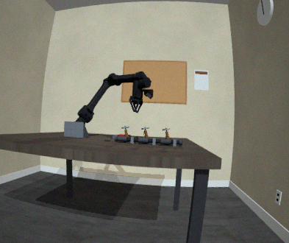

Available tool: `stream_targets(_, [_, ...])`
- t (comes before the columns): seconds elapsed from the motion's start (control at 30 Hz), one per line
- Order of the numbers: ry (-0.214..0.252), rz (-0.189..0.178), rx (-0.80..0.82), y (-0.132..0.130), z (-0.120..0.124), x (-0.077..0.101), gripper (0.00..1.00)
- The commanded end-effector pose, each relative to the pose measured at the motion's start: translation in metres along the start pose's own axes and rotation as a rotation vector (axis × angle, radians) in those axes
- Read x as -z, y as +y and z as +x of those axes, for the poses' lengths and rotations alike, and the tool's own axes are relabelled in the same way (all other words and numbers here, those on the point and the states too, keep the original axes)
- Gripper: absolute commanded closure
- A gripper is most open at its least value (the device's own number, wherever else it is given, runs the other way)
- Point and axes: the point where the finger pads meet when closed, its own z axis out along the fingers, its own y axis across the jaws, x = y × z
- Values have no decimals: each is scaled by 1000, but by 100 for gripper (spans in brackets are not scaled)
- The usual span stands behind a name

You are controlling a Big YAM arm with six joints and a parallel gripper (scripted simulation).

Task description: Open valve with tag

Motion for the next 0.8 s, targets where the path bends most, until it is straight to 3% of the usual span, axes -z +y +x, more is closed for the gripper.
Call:
stream_targets(0.0, [-39,29,44,0,-21,21,0])
stream_targets(0.77, [-55,26,-13,-8,-24,18,0])
